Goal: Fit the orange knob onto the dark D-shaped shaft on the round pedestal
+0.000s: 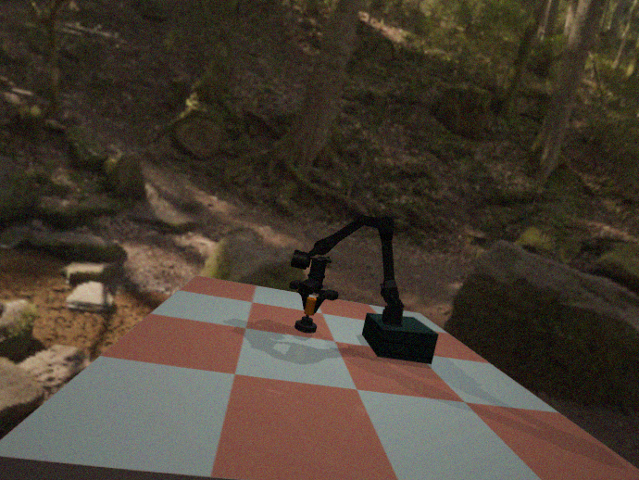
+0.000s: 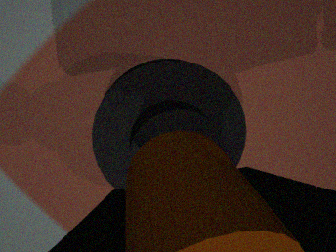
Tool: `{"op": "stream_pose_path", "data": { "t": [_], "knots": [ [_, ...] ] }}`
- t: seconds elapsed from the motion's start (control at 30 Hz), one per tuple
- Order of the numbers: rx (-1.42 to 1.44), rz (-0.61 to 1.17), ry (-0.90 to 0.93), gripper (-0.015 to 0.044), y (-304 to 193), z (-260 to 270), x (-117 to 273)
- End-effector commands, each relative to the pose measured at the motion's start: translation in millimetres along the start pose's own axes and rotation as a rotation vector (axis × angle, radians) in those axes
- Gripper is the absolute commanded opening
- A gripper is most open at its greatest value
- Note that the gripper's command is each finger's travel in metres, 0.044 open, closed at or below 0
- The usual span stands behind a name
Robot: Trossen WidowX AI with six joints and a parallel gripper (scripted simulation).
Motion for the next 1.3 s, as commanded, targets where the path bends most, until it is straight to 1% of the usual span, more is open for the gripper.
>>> {"op": "stream_pose_path", "data": {
  "t": [0.0,0.77,0.87,1.0,1.27],
  "knots": [
    [0.011,-0.007,-0.007,0.0,-0.4,1.3,-1.2],
    [0.011,-0.007,-0.007,0.0,1.2,-1.7,2.0],
    [0.065,-0.007,-0.008,0.0,1.4,-1.9,2.4],
    [0.21,-0.007,-0.008,0.0,2.2,-3.4,4.0],
    [0.22,-0.007,-0.009,0.0,3.9,-6.7,3.3]
  ]
}}
Point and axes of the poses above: the point midway between the two fingers, 35 mm back from their tips, its own x axis back along the fingers, its own z axis across the jaws, y = z × x, the point moved 7 cm from there along x, back along the fingers, and after that the axes turned 12 degrees about -x, right-handed, at the moved point
